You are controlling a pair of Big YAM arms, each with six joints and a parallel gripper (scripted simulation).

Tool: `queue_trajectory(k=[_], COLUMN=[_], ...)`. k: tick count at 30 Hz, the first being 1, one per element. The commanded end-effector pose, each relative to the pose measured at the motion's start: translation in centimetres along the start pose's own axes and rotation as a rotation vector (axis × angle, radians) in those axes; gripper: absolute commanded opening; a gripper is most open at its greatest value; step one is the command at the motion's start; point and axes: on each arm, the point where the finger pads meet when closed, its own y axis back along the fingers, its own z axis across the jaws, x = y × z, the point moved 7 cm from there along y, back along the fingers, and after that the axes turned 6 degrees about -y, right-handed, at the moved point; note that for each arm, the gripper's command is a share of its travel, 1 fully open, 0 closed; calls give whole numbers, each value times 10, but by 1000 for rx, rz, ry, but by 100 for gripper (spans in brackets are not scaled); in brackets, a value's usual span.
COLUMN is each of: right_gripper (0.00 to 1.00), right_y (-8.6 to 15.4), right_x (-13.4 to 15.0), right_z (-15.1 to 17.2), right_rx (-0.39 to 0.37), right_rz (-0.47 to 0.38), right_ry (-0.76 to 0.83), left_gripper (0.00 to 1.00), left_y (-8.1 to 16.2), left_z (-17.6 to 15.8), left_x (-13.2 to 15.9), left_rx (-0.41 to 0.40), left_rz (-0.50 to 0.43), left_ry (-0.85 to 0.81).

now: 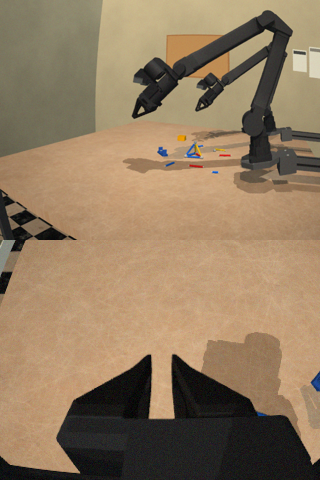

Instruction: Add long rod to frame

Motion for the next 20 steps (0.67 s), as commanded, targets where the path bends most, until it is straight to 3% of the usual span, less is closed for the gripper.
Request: queue_trajectory(k=[1, 8, 20], right_gripper=[100, 100, 100], right_y=[5, 10, 10], right_x=[-38, -54, -57], right_z=[-18, -40, -36], right_rx=[24, 56, 48], right_rz=[-45, -68, -79], right_ry=[-49, -83, -69], left_gripper=[15, 15, 15], left_y=[-2, -2, -2], left_z=[0, 0, 0], left_x=[-15, -15, -15], left_rx=[1, 1, 1], left_rz=[-19, -19, -19], left_ry=[-1, -1, -1])
